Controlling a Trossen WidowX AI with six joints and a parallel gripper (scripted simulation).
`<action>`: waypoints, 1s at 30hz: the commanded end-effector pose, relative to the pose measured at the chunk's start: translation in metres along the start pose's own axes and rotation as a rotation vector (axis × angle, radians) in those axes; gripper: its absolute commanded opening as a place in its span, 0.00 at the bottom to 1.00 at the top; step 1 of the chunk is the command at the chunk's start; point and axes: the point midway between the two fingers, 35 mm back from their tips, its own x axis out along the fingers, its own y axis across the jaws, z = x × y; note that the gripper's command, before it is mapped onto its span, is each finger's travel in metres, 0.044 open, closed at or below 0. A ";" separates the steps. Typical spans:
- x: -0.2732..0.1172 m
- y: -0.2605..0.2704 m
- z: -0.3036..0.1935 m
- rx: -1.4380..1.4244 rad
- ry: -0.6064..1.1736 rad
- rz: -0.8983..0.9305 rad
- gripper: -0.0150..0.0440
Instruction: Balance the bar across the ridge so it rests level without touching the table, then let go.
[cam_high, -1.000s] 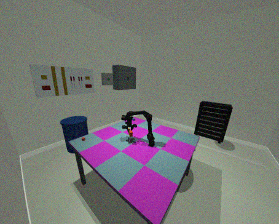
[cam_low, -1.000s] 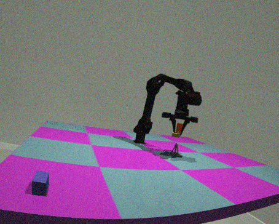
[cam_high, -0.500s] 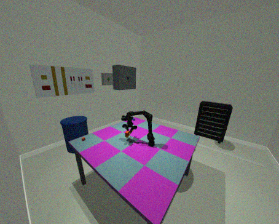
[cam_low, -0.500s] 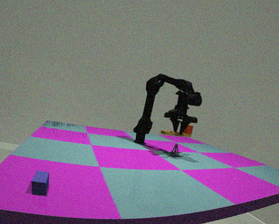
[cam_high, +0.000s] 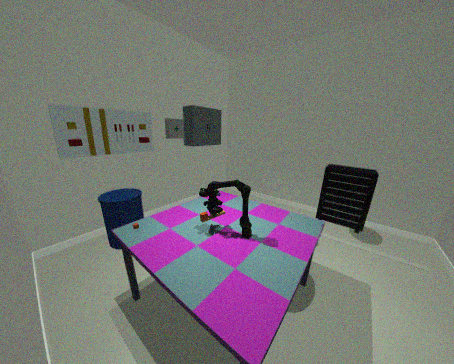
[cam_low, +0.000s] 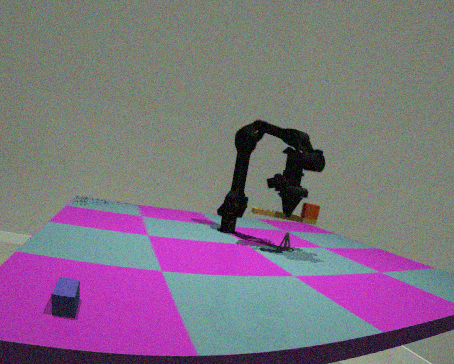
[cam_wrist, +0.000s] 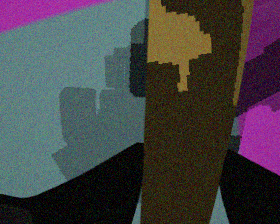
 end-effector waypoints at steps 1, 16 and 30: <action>-0.002 -0.010 0.003 0.175 0.005 0.003 0.25; 0.005 -0.028 0.005 0.314 0.005 0.001 0.25; 0.028 -0.030 0.005 0.314 0.005 0.001 0.25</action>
